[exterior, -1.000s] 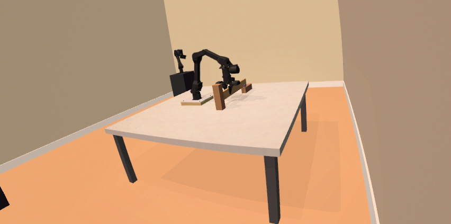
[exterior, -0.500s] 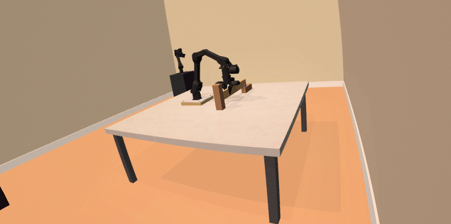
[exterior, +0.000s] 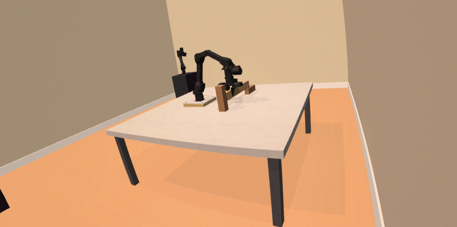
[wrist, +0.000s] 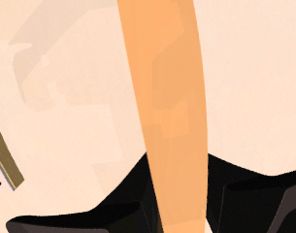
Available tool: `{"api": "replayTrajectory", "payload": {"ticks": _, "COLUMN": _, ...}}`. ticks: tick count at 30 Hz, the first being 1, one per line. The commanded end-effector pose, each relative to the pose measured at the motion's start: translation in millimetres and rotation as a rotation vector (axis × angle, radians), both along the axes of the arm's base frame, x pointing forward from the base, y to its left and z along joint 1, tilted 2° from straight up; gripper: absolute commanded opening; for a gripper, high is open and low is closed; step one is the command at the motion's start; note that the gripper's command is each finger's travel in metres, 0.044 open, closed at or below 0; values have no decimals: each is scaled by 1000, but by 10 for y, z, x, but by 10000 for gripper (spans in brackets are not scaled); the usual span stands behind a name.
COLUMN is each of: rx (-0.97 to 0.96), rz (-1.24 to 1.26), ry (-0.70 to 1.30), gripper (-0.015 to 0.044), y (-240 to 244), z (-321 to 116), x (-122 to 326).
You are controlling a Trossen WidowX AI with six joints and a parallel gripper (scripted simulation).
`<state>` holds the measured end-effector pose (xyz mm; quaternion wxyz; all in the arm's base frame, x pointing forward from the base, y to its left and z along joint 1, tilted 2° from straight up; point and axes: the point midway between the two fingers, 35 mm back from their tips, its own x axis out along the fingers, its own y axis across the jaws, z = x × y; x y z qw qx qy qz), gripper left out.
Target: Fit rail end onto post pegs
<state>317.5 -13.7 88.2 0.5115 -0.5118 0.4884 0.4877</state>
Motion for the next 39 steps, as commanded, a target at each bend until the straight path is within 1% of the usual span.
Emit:
{"api": "replayTrajectory", "payload": {"ticks": 1, "rx": 11, "rz": 4, "ry": -9, "gripper": 0, "y": -4, "z": 16, "x": 11}}
{"api": "replayTrajectory", "payload": {"ticks": 39, "rx": 11, "rz": 4, "ry": -9, "gripper": 0, "y": 27, "z": -37, "x": 14}}
